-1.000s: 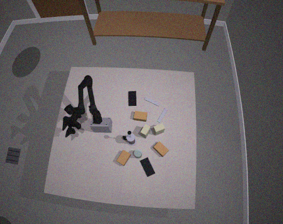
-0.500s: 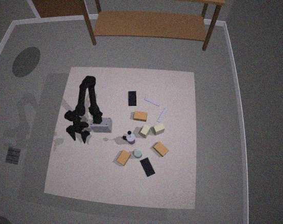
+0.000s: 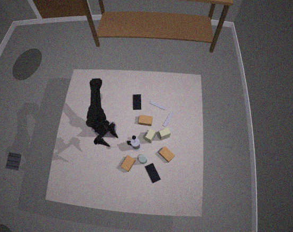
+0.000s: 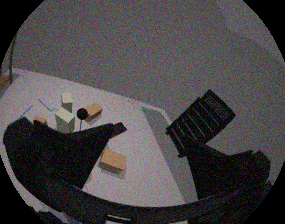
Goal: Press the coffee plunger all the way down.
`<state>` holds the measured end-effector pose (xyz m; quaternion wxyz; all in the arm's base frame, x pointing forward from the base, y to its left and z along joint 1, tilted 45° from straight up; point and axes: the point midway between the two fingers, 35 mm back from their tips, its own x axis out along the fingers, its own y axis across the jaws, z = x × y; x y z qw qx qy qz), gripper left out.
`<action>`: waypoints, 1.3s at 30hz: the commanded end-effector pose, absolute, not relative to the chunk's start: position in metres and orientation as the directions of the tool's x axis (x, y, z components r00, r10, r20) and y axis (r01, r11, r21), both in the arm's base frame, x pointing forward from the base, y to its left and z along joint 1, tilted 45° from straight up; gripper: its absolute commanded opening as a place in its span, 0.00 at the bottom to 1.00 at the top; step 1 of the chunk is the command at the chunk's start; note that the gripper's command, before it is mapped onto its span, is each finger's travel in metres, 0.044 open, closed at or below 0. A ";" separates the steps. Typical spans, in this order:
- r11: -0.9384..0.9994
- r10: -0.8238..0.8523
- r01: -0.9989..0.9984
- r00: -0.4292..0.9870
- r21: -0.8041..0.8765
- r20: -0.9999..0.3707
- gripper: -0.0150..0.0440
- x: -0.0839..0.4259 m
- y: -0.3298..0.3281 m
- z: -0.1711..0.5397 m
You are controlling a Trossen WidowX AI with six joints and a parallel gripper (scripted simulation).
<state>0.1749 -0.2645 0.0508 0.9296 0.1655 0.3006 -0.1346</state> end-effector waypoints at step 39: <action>0.709 0.223 0.291 0.772 0.643 -0.596 1.00 0.276 -0.138 0.023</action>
